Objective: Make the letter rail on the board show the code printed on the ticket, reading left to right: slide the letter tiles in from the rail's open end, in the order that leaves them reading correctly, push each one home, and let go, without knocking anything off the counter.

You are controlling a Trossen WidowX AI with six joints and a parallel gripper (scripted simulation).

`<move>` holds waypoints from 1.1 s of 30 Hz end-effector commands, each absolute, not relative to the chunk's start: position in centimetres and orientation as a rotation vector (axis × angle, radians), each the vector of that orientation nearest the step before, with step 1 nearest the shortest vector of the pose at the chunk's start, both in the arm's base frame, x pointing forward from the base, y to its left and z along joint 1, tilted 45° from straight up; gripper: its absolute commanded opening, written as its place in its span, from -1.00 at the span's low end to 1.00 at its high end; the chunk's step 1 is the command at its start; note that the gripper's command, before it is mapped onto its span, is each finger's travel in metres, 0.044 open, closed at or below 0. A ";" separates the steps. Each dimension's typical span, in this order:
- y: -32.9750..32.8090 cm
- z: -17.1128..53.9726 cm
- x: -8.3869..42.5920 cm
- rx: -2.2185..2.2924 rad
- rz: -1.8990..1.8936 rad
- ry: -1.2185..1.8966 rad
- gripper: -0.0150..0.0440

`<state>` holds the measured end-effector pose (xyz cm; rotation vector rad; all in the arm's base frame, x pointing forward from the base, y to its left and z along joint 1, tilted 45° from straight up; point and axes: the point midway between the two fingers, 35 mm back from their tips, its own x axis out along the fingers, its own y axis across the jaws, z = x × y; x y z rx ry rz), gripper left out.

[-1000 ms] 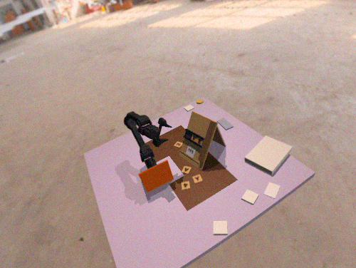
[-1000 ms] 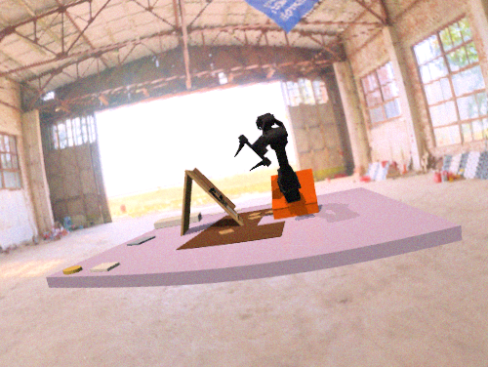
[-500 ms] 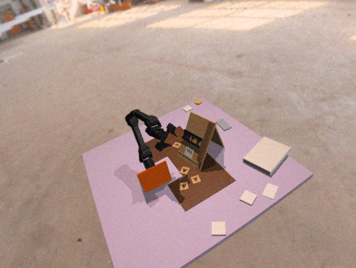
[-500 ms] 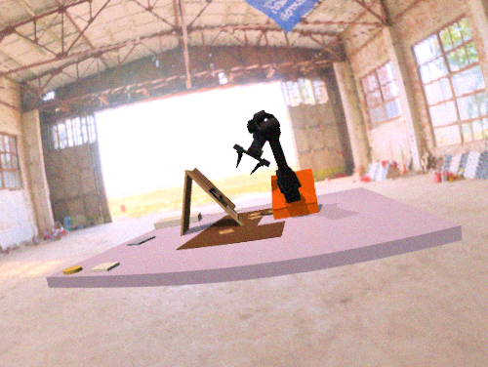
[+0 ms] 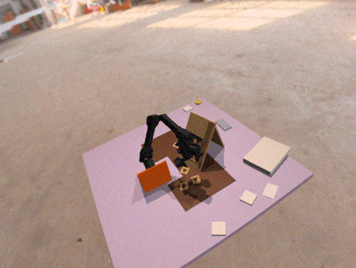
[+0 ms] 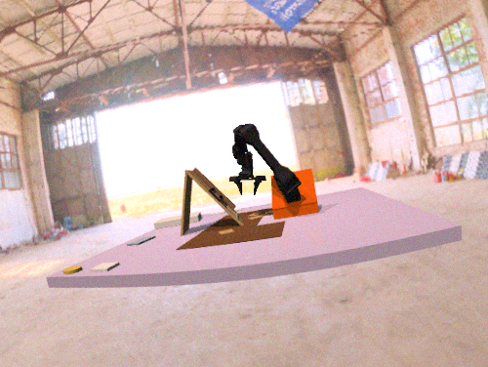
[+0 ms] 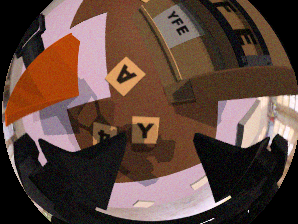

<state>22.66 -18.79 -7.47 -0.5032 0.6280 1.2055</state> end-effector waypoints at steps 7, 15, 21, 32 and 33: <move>-17.4 -14.2 22.8 -0.441 1.309 0.761 0.66; -15.9 -15.7 22.9 -0.441 1.309 0.760 0.66; -14.9 -16.5 22.8 -0.441 1.309 0.759 0.66; -14.8 -16.6 22.7 -0.441 1.309 0.759 0.66; -14.8 -16.7 22.8 -0.441 1.309 0.759 0.66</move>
